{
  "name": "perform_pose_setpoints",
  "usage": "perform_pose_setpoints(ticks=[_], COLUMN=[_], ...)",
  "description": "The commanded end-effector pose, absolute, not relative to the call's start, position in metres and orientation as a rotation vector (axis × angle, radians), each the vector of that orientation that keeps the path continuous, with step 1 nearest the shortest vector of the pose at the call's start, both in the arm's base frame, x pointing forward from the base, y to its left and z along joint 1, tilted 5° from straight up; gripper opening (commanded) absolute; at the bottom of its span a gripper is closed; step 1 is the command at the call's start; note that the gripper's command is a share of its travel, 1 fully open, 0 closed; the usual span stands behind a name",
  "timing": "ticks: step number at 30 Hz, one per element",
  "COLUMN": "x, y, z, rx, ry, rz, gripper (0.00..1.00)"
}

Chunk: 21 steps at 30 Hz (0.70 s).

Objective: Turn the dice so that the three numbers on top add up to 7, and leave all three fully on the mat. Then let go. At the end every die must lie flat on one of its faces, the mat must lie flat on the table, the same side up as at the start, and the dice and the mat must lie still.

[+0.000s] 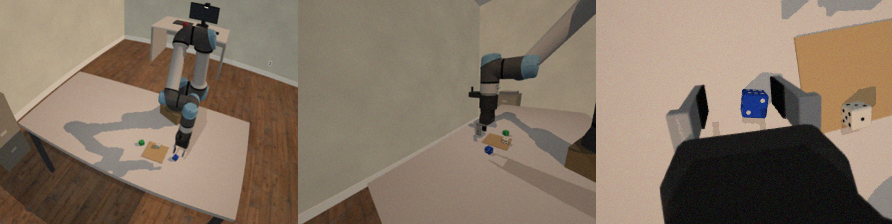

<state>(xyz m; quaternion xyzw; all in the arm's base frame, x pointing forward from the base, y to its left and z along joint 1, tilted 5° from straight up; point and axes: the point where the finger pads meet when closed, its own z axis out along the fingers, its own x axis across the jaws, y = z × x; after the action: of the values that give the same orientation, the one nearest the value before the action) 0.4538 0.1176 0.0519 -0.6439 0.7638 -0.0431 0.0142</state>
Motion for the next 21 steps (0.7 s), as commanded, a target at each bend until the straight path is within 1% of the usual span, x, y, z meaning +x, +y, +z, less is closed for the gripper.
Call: perform_pose_setpoints(ticks=[1,4,19,21], x=[0.4552,0.4553,0.4533,0.4533], y=[0.1196,0.1203,0.1276,0.1276], z=[0.0515,0.0512,0.0476,0.0476], rx=[-2.175,-2.223,-2.729,-2.729], ry=[2.225,2.180,1.545,1.545], rz=[-0.132,-0.133,-0.137,-0.137], gripper=[1.00,1.00,1.00,1.00])
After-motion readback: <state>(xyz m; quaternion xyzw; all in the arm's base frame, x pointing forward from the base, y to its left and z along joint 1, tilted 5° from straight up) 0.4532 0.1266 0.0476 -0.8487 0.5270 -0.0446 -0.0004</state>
